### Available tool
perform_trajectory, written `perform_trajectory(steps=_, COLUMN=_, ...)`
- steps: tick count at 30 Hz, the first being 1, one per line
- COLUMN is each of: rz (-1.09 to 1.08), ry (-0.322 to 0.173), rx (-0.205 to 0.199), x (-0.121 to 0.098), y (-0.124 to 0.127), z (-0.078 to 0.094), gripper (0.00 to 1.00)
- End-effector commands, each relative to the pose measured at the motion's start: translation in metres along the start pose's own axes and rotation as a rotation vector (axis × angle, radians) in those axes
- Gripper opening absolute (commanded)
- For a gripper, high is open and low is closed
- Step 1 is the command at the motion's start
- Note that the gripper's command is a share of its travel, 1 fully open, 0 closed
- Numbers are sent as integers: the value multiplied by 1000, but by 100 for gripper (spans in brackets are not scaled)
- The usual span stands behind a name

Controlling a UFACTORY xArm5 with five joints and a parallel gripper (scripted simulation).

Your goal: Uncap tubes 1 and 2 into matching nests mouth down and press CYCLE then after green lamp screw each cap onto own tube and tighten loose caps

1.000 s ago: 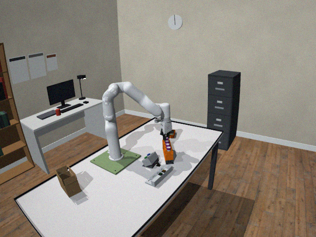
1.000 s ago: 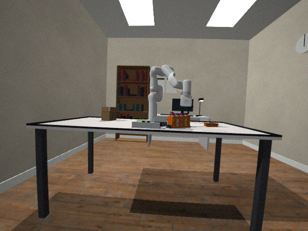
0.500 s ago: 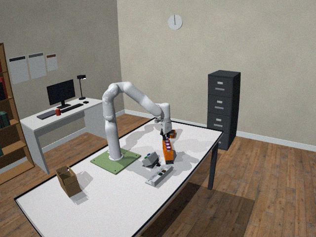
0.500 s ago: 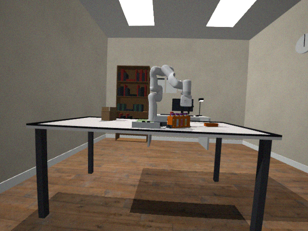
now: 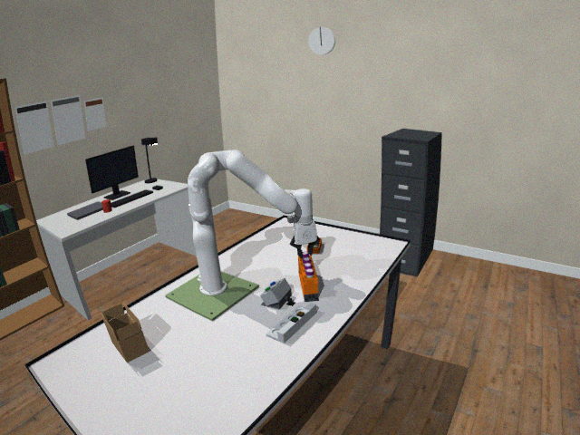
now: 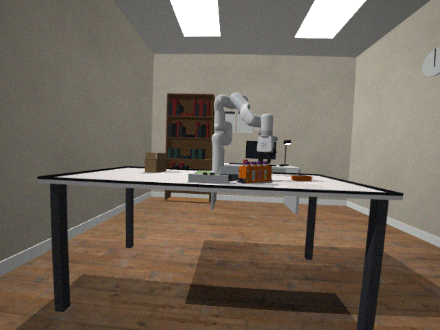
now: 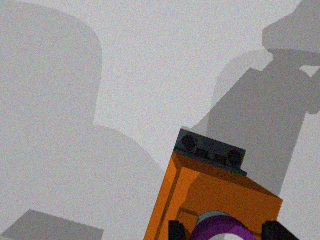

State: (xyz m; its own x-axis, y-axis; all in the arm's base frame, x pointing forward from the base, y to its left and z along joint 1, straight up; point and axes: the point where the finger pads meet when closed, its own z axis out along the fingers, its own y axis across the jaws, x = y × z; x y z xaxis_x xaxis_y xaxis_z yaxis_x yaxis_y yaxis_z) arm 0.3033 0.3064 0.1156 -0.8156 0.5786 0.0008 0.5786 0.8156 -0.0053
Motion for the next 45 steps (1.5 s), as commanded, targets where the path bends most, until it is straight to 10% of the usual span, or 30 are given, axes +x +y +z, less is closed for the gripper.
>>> perform_trajectory(steps=1, rz=279, ry=-5, rx=-3, x=0, y=1, z=-1, gripper=46)
perform_trajectory(steps=18, rz=576, ry=-5, rx=-4, x=0, y=1, z=-1, gripper=46)
perform_trajectory(steps=19, rz=576, ry=-5, rx=-4, x=0, y=1, z=-1, gripper=0)
perform_trajectory(steps=33, rz=576, ry=-5, rx=-4, x=0, y=1, z=-1, gripper=0)
perform_trajectory(steps=45, rz=67, ry=-5, rx=-2, x=0, y=1, z=-1, gripper=0)
